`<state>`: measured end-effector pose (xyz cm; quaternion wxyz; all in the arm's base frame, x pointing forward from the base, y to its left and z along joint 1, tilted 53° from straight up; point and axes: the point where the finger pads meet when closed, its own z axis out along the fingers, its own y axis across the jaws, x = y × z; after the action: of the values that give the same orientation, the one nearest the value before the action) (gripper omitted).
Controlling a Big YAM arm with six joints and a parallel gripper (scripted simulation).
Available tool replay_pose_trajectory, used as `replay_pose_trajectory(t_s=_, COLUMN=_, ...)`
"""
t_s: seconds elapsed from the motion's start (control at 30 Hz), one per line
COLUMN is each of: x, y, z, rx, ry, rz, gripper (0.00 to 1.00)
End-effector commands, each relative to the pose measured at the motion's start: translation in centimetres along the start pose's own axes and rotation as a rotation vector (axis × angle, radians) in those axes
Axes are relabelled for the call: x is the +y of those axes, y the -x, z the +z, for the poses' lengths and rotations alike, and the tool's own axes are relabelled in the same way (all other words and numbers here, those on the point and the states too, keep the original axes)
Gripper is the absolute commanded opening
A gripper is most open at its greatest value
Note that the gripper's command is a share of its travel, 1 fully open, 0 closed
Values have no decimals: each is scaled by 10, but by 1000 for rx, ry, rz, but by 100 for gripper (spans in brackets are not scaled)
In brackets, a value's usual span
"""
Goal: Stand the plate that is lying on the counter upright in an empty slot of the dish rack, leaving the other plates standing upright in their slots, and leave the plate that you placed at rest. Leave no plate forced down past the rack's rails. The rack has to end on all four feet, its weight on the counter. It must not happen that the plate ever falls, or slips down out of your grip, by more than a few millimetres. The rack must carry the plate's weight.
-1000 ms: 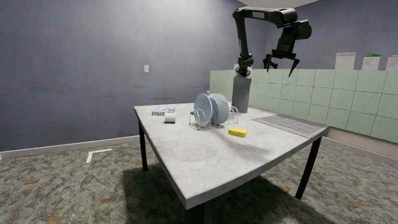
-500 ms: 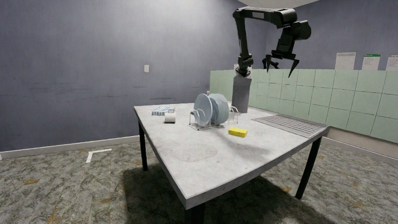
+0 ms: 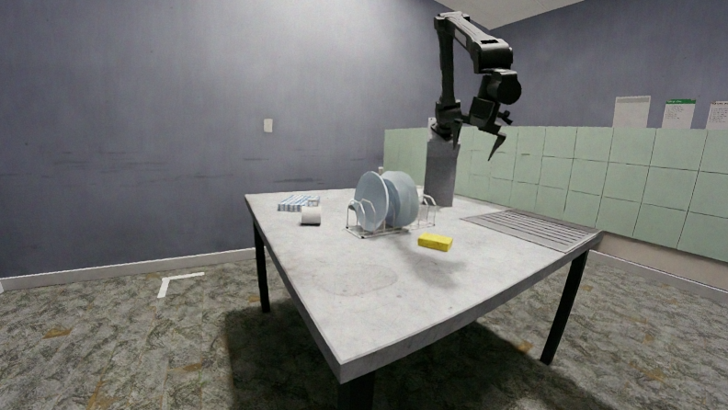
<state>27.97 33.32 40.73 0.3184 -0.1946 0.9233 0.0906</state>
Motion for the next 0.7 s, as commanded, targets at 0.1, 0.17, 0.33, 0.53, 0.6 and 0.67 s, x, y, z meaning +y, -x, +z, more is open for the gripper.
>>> replay_pose_trajectory(t_s=0.1, x=-85, y=-11, z=33, rx=70, ry=-29, rz=-87, gripper=100)
replay_pose_trajectory(t_s=0.17, x=-101, y=-18, z=42, rx=97, ry=-27, rz=-96, gripper=100)
replay_pose_trajectory(t_s=0.33, x=-135, y=-34, z=59, rx=149, ry=-17, rz=-110, gripper=100)
replay_pose_trajectory(t_s=0.53, x=-202, y=-76, z=86, rx=234, ry=34, rz=-120, gripper=100)
replay_pose_trajectory(t_s=0.6, x=-218, y=-88, z=90, rx=249, ry=52, rz=-119, gripper=100)
replay_pose_trajectory(t_s=0.67, x=-233, y=-101, z=94, rx=260, ry=72, rz=-116, gripper=100)
